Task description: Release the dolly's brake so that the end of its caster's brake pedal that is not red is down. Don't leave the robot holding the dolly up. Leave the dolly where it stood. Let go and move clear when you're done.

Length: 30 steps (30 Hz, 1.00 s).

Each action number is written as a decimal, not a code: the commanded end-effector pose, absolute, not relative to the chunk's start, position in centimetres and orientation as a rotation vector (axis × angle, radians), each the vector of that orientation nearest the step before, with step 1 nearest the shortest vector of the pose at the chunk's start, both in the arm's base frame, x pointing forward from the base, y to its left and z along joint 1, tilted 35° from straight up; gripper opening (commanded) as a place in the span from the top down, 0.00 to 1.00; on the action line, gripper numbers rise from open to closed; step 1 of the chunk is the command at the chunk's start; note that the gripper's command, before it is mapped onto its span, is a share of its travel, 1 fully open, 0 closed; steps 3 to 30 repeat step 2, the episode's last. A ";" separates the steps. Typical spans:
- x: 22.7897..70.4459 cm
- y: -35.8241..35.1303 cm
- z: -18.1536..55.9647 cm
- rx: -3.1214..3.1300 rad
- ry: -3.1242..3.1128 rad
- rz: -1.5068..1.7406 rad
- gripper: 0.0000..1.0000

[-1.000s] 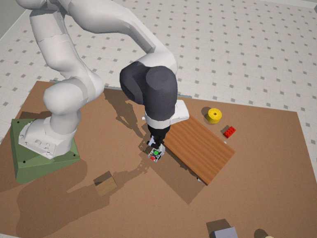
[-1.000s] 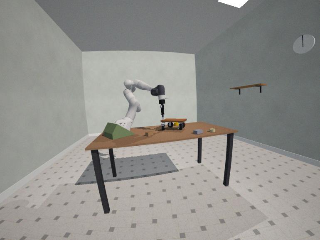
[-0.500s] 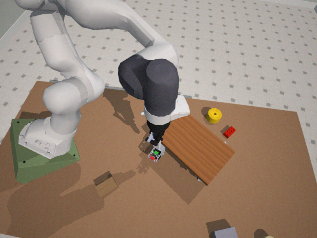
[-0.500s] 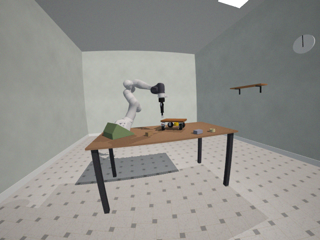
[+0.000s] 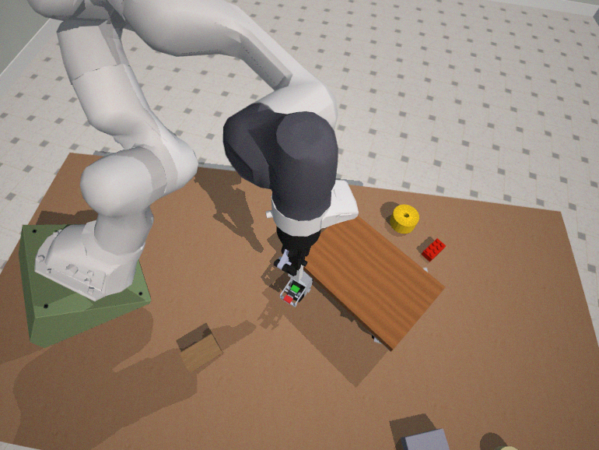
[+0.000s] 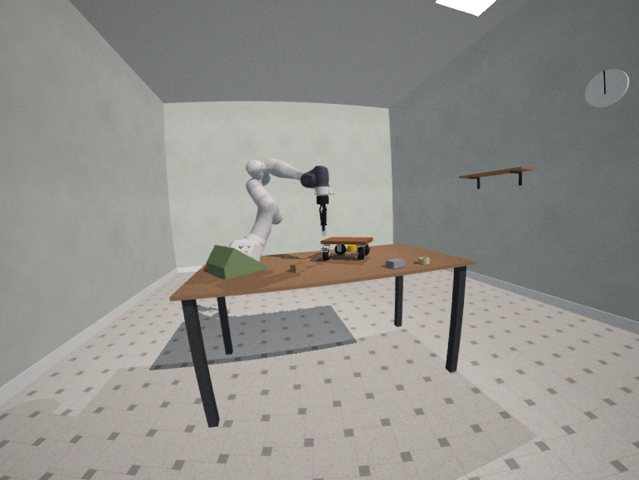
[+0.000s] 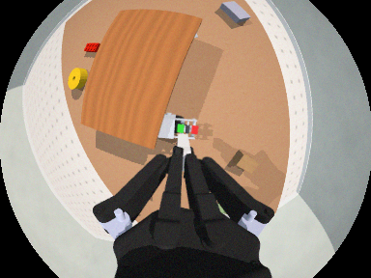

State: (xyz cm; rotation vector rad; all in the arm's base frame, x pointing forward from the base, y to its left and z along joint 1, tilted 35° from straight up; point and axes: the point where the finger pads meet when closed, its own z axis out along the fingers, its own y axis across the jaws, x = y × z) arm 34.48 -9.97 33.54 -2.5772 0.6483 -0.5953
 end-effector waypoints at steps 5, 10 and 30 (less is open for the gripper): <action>34.4 -10.0 33.7 -2.576 0.654 -0.596 1.00; 34.4 -10.0 33.7 -2.576 0.654 -0.596 1.00; 34.4 -10.0 33.7 -2.576 0.654 -0.596 1.00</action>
